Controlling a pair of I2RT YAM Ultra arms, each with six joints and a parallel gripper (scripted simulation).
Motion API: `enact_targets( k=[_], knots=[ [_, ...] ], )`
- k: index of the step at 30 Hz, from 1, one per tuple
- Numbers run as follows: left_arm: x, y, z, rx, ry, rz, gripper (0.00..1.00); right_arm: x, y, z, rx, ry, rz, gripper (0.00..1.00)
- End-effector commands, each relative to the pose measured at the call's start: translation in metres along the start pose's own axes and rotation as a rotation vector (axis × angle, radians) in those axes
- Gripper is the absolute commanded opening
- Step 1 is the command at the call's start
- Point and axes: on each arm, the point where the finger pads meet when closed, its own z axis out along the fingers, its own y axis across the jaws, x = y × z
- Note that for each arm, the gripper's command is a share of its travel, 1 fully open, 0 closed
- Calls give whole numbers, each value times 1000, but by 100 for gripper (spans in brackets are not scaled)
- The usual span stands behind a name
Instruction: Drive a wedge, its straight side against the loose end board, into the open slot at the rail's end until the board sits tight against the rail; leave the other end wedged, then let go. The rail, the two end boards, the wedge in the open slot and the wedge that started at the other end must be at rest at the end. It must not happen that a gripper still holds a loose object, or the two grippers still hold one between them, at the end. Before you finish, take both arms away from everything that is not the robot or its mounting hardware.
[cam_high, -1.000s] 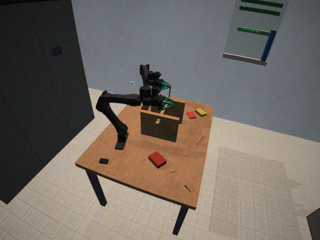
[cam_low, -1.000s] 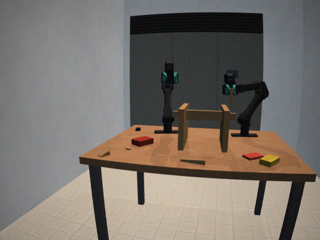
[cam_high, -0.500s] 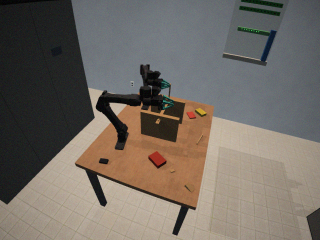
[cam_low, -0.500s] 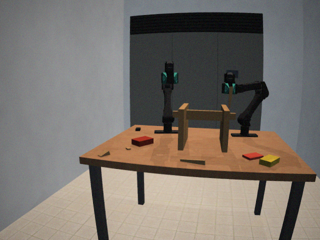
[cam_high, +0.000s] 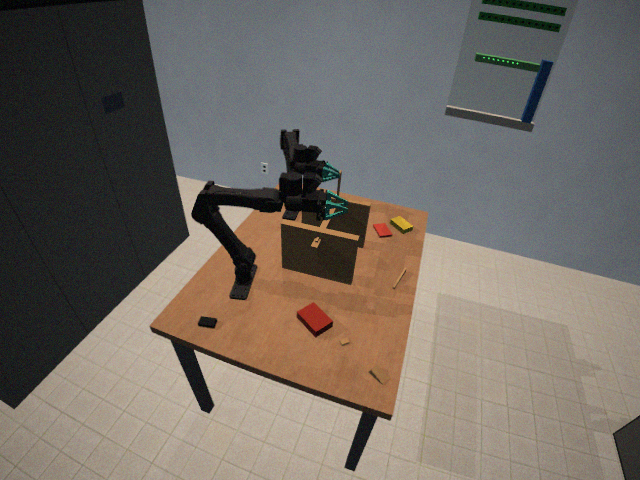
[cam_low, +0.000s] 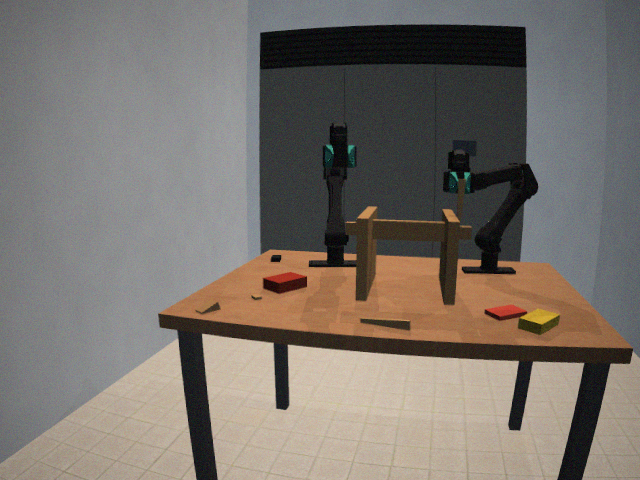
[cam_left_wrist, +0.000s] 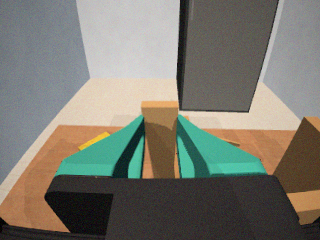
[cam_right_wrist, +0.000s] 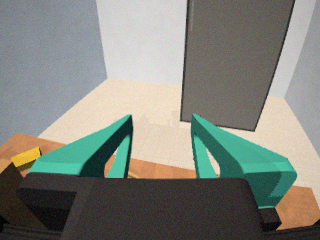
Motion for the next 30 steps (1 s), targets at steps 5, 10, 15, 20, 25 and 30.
enact_targets(
  k=[5,10,15,20,25,30],
  knots=[
    [-6,3,-5,7,-30,-59,2,-23,0,-4,4,-52,-4,45],
    [-1,4,-4,2,-30,-61,2,-23,0,-4,4,-52,-4,45],
    [6,3,-5,9,-26,-58,2,-23,0,-4,4,-52,-4,45],
    [-10,4,-2,-1,-41,-76,2,-23,0,-4,4,-52,-4,45],
    [-8,3,-2,-1,-39,-72,2,-23,0,-4,4,-52,-4,45],
    [-7,3,-2,-1,-38,-70,2,-23,0,-4,4,-52,-4,45]
  ],
)
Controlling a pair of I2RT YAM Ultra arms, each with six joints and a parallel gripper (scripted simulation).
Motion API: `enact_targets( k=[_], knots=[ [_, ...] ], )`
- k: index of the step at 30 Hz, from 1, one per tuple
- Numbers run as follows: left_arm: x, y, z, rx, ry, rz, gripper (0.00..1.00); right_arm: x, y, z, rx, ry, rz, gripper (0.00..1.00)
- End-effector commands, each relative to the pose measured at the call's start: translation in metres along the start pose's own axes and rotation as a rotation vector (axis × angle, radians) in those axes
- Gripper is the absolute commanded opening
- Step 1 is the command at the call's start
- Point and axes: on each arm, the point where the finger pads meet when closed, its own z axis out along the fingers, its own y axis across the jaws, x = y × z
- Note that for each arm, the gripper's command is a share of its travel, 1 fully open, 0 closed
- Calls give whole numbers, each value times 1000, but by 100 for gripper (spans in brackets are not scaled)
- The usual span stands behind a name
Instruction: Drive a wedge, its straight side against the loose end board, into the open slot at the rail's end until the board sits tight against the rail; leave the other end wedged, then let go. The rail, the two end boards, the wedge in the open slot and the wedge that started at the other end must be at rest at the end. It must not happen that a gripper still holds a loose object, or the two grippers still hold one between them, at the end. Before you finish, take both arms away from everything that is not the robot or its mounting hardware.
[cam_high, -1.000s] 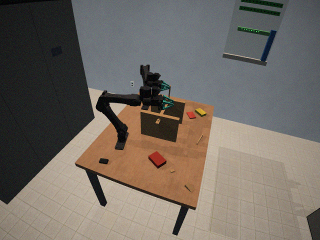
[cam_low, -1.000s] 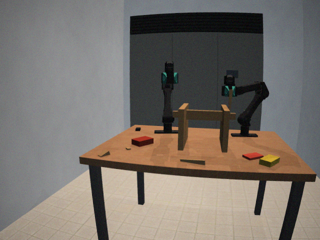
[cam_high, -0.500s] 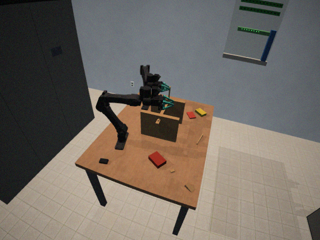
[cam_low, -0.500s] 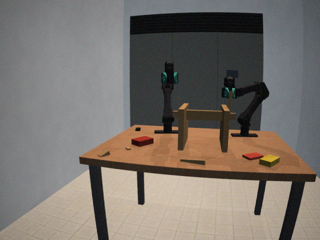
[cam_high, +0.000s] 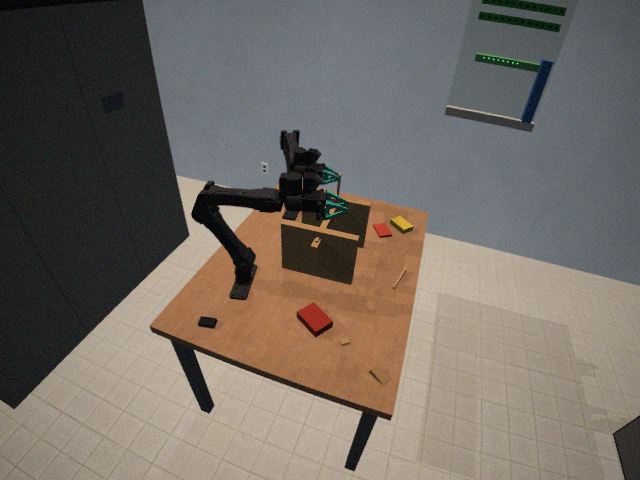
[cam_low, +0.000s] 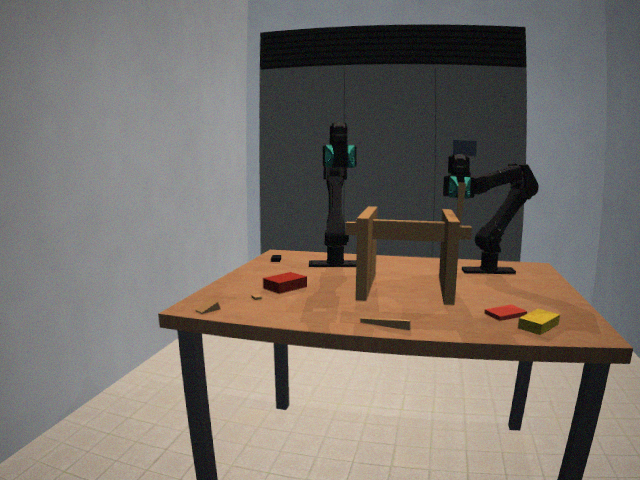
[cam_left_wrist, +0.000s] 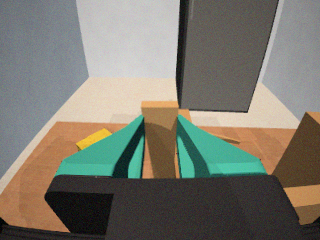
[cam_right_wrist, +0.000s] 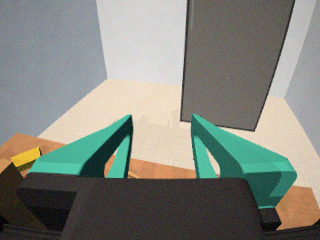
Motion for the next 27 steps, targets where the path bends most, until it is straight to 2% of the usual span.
enact_targets(
  k=[1,2,6,9,12,13,18,27],
  knots=[
    [-5,1,0,-1,-17,-28,2,-23,0,-4,4,-52,-4,45],
    [2,3,-1,-2,-11,-17,2,-23,0,-4,4,-52,-4,45],
    [-21,4,-2,-2,-40,-68,2,-23,0,-4,4,-52,-4,45],
    [4,4,-2,-2,-13,-21,2,-23,0,-4,4,-52,-4,45],
    [-14,0,0,-1,-29,-47,2,-23,0,-4,4,-52,-4,45],
    [11,0,0,0,-5,-5,2,-23,0,-4,4,-52,-4,45],
    [3,2,-1,0,-21,-36,2,-23,0,-4,4,-52,-4,45],
    [16,1,1,-4,-18,-32,2,-23,0,-4,4,-52,-4,45]
  ],
)
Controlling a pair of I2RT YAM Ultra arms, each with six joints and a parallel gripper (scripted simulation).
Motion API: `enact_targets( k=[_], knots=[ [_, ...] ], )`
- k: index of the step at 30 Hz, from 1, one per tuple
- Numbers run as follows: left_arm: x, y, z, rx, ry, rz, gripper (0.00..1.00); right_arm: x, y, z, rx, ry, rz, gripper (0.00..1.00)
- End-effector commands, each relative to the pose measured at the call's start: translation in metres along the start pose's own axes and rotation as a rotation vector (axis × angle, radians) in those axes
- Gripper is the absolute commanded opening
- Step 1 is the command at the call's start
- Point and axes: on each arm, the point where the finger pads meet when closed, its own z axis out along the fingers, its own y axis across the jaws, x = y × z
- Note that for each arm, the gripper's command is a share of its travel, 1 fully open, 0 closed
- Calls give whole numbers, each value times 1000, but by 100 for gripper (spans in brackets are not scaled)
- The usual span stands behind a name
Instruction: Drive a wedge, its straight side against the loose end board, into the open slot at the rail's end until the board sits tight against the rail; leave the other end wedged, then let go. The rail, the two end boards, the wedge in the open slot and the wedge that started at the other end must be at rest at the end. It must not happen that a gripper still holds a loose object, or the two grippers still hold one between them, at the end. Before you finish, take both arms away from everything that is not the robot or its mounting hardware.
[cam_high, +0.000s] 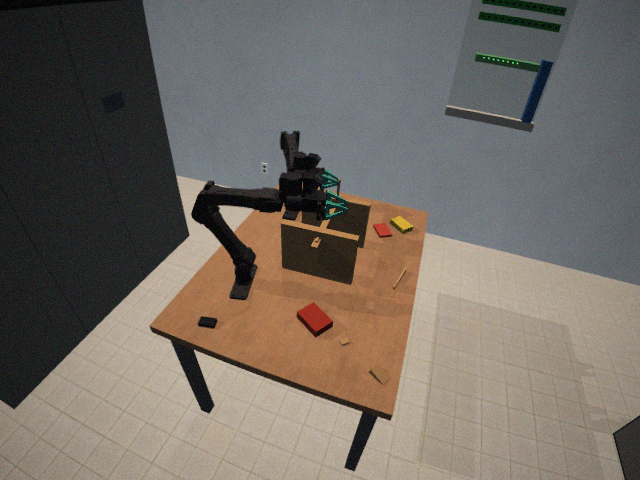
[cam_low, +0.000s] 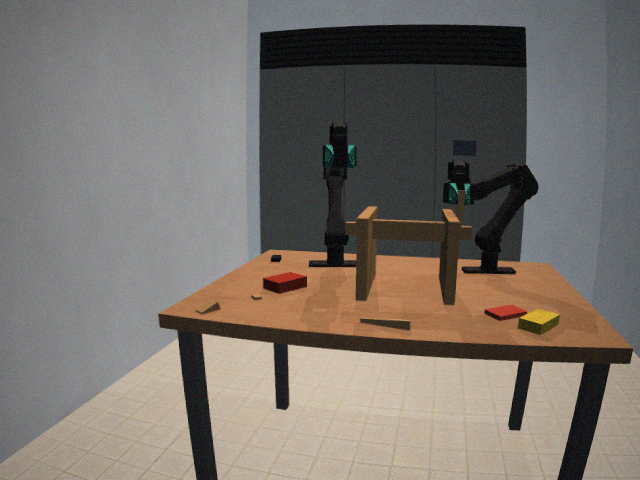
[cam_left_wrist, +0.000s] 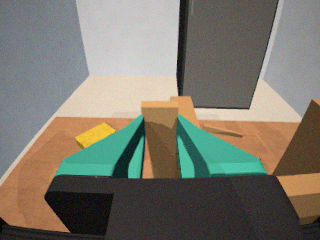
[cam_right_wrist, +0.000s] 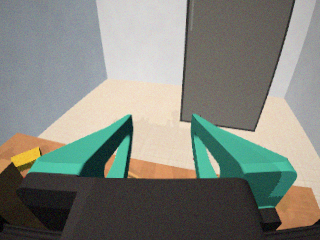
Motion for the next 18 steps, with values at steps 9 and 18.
enact_targets(
  k=[9,18],
  knots=[
    [0,6,-2,-7,-34,-60,2,-23,0,-4,4,-52,-4,45],
    [16,4,1,-14,-24,-42,2,-23,0,-4,4,-52,-4,45]
  ],
)
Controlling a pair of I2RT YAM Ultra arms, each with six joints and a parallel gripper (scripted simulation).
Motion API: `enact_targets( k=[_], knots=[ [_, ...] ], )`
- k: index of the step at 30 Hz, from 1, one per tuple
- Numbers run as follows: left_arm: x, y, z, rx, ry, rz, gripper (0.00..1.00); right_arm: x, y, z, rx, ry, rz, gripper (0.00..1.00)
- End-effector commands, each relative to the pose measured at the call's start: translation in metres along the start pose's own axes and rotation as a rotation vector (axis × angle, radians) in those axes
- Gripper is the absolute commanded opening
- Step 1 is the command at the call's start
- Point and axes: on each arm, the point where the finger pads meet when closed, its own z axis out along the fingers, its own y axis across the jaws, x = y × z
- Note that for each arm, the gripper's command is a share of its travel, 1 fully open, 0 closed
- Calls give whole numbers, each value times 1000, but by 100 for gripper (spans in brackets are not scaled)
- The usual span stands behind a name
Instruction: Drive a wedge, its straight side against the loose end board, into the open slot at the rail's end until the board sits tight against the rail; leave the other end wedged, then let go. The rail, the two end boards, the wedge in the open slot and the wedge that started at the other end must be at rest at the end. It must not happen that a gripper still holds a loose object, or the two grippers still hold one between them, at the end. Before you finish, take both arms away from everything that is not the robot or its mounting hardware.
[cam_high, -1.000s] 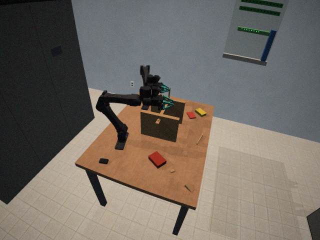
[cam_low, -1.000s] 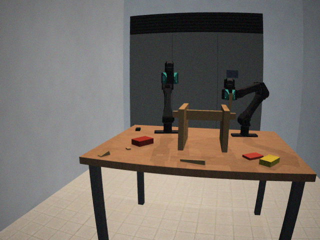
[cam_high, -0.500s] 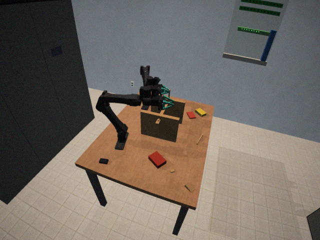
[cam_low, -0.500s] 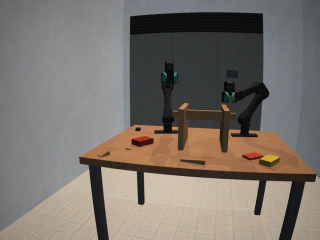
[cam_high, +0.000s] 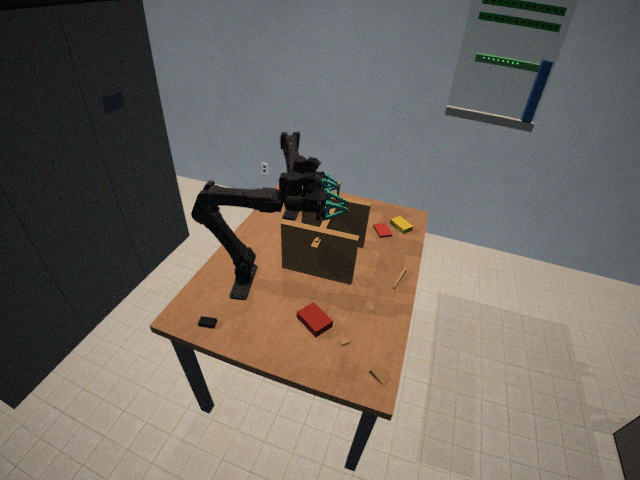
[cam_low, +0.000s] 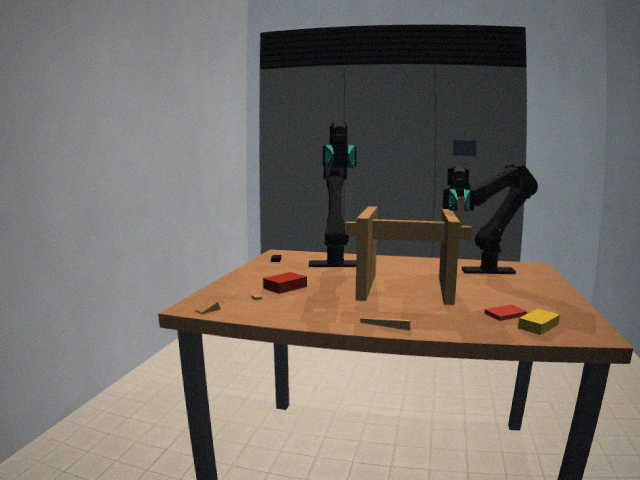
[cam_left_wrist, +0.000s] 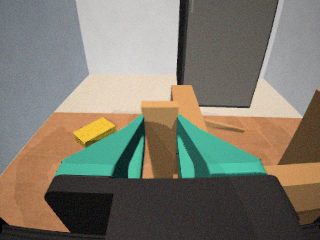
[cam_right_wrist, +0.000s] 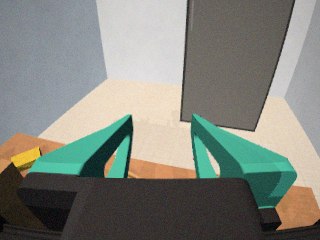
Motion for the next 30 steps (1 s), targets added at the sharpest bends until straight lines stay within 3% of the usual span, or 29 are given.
enact_targets(
  k=[1,4,6,9,13,17,19,20,24,30],
  knots=[
    [-2,1,3,-13,-20,-33,2,-23,0,-4,4,-52,-4,45],
    [-25,5,1,-14,-49,-85,2,-23,0,-4,4,-52,-4,45],
    [-25,5,1,-14,-49,-85,2,-23,0,-4,4,-52,-4,45],
    [7,-2,-1,5,-8,-13,2,-23,0,-4,4,-52,-4,45],
    [-22,4,-1,-9,-49,-86,2,-23,0,-4,4,-52,-4,45],
    [1,6,-2,-4,-24,-42,2,-23,0,-4,4,-52,-4,45],
    [-14,2,0,-3,-36,-62,2,-23,0,-4,4,-52,-4,45],
    [-24,7,-1,-14,-58,-101,36,-23,0,-4,4,-52,-4,45],
    [-13,0,1,-6,-38,-66,36,-23,0,-4,4,-52,-4,45],
    [-24,6,0,-11,-57,-98,36,-23,0,-4,4,-52,-4,45]
  ],
)
